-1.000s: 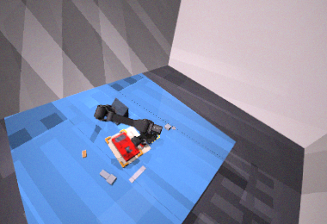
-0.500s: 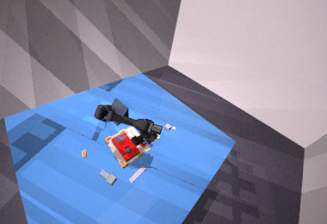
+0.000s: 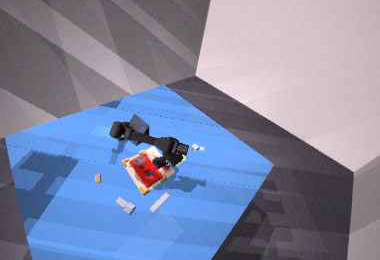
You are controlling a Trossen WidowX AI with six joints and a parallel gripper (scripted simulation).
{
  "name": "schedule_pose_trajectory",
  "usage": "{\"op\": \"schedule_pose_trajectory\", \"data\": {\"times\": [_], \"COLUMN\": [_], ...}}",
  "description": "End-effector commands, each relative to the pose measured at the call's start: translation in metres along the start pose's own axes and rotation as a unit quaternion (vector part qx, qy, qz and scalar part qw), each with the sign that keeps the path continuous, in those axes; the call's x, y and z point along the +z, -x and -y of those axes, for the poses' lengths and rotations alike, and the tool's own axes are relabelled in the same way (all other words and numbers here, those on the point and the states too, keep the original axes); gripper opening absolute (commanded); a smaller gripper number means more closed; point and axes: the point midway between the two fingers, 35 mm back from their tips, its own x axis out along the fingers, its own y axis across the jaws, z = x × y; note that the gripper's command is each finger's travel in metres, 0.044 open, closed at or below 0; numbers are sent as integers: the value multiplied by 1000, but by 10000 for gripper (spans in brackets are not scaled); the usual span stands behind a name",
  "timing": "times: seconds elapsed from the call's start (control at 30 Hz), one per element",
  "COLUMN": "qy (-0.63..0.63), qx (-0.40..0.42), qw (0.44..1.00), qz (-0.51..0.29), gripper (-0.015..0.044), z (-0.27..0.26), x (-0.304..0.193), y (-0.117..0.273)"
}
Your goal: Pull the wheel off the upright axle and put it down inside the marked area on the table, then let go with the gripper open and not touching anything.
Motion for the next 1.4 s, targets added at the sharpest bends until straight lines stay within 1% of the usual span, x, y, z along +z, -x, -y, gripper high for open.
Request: {"op": "schedule_pose_trajectory", "data": {"times": [0.0,1.37], "qy": [-3,-2], "qx": [3,3], "qw": [1000,1000], "qz": [0,1], "gripper": [0,0], "z": [-1,-1], "x": [0,0], "y": [2,16]}}
